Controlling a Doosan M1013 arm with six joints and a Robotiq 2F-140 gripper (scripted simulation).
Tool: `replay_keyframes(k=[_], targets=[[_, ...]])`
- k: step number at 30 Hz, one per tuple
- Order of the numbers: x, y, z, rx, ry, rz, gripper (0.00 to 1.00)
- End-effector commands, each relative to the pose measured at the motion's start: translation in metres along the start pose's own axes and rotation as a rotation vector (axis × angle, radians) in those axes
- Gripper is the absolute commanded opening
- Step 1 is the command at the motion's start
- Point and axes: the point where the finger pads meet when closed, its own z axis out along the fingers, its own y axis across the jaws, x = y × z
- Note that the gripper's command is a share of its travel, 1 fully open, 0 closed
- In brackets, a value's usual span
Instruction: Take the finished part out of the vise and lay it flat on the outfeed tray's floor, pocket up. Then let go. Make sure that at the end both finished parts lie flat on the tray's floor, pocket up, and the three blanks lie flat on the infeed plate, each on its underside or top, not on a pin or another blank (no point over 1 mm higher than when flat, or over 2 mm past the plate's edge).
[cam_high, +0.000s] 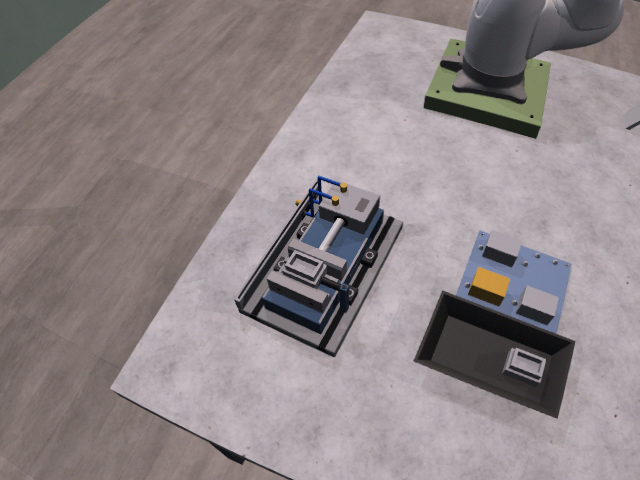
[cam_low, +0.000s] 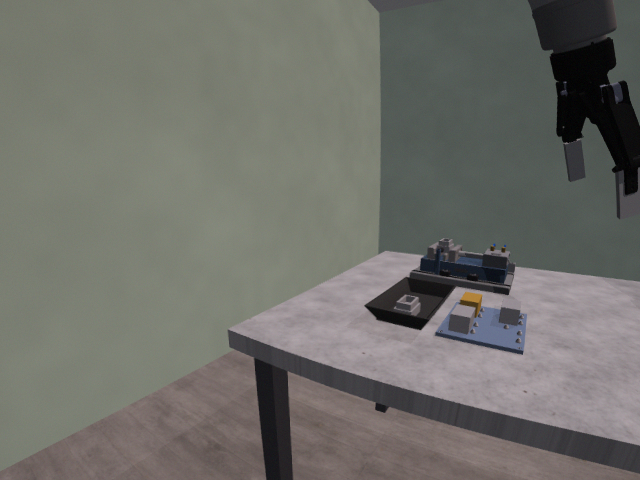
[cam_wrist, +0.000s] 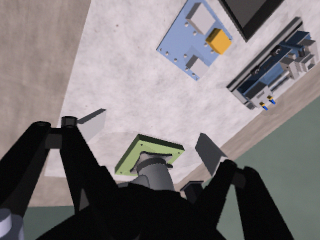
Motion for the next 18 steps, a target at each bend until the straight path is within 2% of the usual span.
replay_keyframes(k=[1, 8, 10, 11, 18], targets=[[0.028, 0.022, 0.006, 0.046, 0.002, 0.127, 1.00], [0.078, 0.068, 0.019, 0.126, 0.002, 0.363, 1.00], [0.078, 0.068, 0.019, 0.126, 0.002, 0.363, 1.00], [0.095, 0.088, 0.024, 0.155, 0.001, 0.453, 1.00], [0.134, 0.140, 0.041, 0.224, -0.004, 0.672, 1.00]])
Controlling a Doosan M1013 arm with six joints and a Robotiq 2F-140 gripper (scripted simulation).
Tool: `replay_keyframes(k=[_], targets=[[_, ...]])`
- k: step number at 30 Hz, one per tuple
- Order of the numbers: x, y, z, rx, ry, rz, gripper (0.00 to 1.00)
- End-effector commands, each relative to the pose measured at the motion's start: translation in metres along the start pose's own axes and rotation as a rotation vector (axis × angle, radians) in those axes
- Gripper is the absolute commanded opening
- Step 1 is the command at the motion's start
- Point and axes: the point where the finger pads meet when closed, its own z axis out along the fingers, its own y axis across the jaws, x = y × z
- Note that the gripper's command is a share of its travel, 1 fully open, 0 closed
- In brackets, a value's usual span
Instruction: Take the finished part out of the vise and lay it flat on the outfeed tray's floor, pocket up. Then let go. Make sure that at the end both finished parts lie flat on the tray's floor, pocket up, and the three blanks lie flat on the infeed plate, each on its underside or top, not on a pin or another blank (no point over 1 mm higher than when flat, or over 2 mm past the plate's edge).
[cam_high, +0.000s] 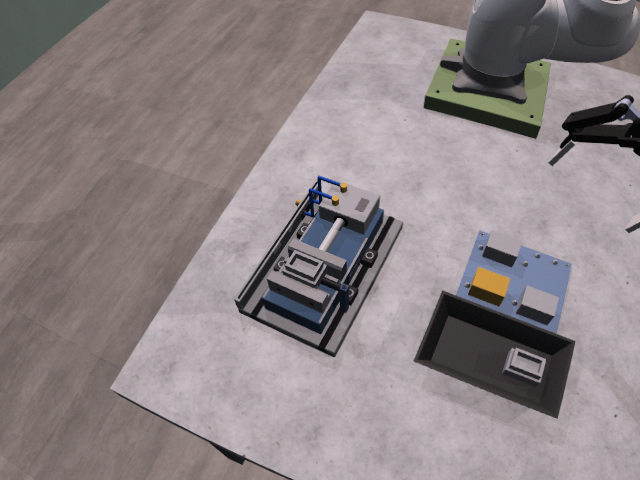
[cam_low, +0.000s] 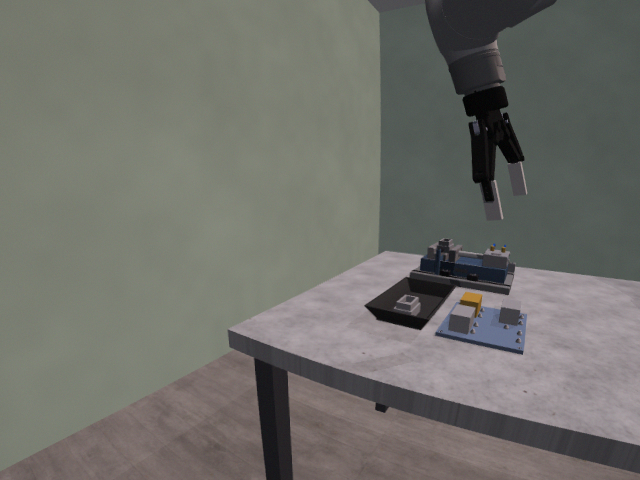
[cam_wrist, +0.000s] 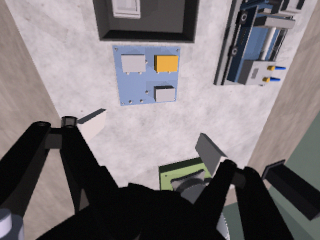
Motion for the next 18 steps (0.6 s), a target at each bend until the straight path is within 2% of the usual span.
replay_keyframes(k=[1, 7, 9, 10, 18], targets=[[0.038, 0.016, 0.005, 0.041, -0.002, 0.133, 1.00], [0.091, 0.046, 0.015, 0.097, -0.007, 0.327, 1.00], [0.091, 0.046, 0.015, 0.097, -0.007, 0.327, 1.00], [0.115, 0.062, 0.019, 0.122, -0.009, 0.416, 1.00], [0.174, 0.111, 0.033, 0.184, -0.017, 0.652, 1.00]])
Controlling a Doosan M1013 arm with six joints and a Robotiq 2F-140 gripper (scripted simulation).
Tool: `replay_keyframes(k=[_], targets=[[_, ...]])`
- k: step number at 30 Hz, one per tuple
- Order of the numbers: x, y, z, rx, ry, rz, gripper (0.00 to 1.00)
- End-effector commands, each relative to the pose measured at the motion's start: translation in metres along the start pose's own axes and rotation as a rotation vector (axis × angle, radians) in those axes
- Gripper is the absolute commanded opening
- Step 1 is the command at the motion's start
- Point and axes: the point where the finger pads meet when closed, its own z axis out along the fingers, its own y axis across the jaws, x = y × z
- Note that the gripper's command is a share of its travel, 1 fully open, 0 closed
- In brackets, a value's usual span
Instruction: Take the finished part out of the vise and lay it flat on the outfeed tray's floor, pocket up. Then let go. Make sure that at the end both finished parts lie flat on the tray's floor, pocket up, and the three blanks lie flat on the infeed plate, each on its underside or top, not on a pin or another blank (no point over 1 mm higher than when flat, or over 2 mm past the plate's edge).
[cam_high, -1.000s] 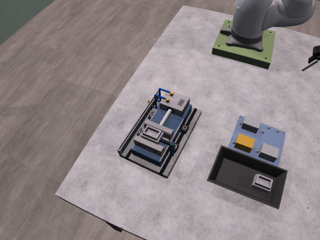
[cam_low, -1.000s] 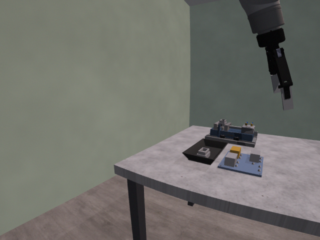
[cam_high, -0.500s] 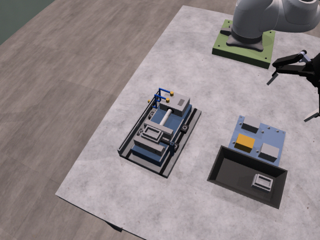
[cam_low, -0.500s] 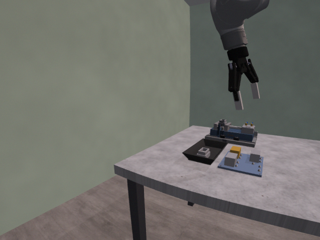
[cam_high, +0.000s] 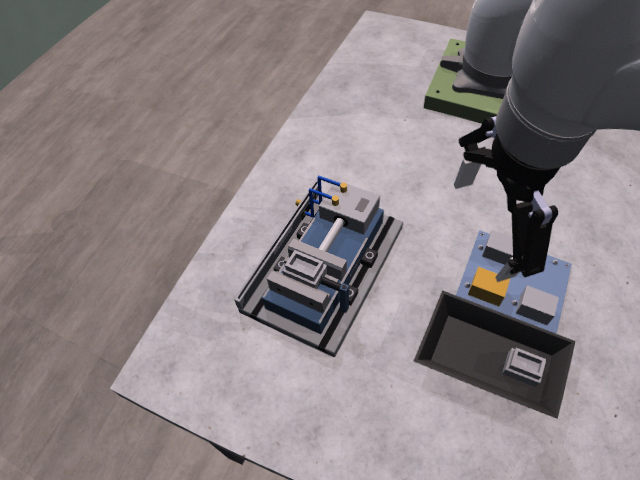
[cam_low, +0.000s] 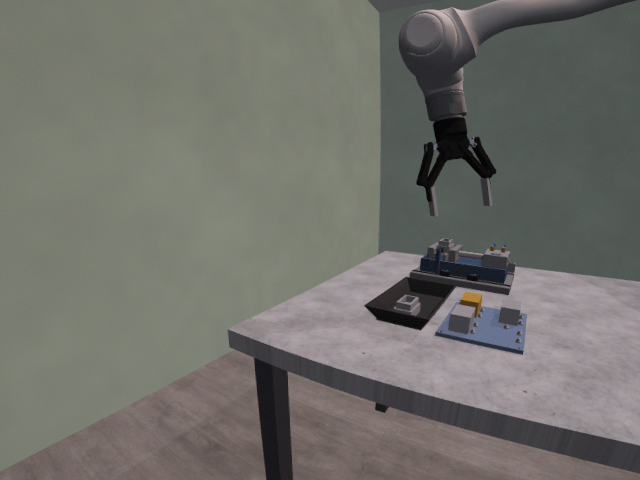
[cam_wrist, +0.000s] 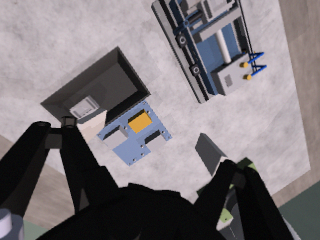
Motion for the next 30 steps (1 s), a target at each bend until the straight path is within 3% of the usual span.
replay_keyframes(k=[1, 6, 8, 9, 21, 28, 29, 30], targets=[[0.041, 0.006, 0.005, 0.033, -0.003, 0.124, 1.00], [0.092, 0.020, 0.010, 0.072, -0.007, 0.277, 1.00], [0.092, 0.020, 0.010, 0.072, -0.007, 0.277, 1.00], [0.120, 0.030, 0.014, 0.093, -0.009, 0.362, 1.00], [0.229, 0.083, 0.029, 0.175, -0.018, 0.703, 1.00], [0.241, 0.090, 0.031, 0.184, -0.019, 0.741, 1.00], [0.241, 0.090, 0.031, 0.184, -0.019, 0.741, 0.00], [0.241, 0.090, 0.031, 0.184, -0.019, 0.741, 0.00]])
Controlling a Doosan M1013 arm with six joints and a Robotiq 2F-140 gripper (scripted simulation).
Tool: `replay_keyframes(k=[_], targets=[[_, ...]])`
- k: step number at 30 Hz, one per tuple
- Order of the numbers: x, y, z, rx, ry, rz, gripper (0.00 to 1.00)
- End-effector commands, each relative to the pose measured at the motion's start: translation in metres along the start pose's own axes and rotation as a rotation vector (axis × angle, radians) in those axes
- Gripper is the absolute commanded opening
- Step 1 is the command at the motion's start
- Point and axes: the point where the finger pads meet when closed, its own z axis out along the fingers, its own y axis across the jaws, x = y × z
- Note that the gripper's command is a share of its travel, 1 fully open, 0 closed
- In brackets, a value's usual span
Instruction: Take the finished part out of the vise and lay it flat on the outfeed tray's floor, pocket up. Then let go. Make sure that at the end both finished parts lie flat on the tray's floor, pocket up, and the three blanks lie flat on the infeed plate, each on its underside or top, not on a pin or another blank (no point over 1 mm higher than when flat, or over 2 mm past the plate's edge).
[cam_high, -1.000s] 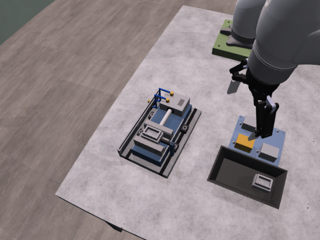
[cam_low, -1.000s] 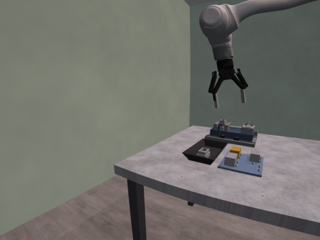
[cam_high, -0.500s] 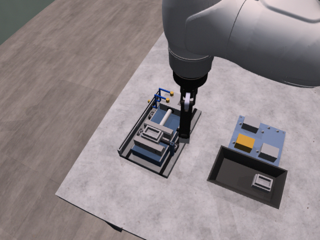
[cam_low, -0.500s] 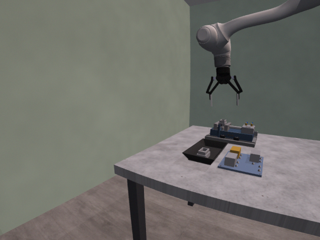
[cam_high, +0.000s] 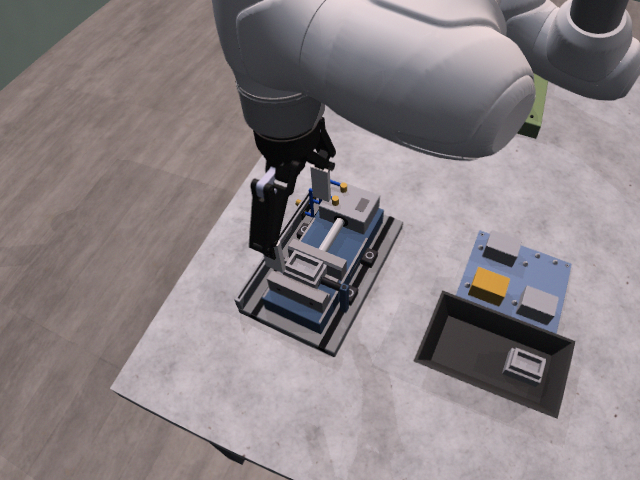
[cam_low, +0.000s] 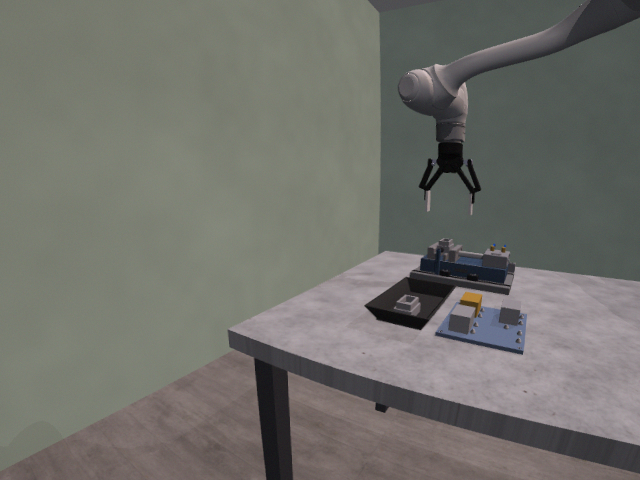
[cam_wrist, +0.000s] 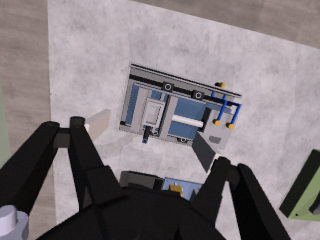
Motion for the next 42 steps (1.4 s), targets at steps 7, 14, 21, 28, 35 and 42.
replay_keyframes(k=[7, 14, 21, 28, 35, 42], targets=[[0.0004, -0.0001, -0.0001, 0.000, 0.000, 0.001, 0.00], [0.0004, -0.0001, -0.0001, 0.000, 0.000, 0.001, 0.00], [0.0004, -0.0001, -0.0001, 0.000, 0.000, 0.001, 0.00], [0.0004, -0.0001, -0.0001, 0.000, 0.000, 0.001, 0.00], [0.0004, -0.0001, -0.0001, 0.000, 0.000, 0.001, 0.00], [0.0004, -0.0001, -0.0001, 0.000, 0.000, 0.001, 0.40]])
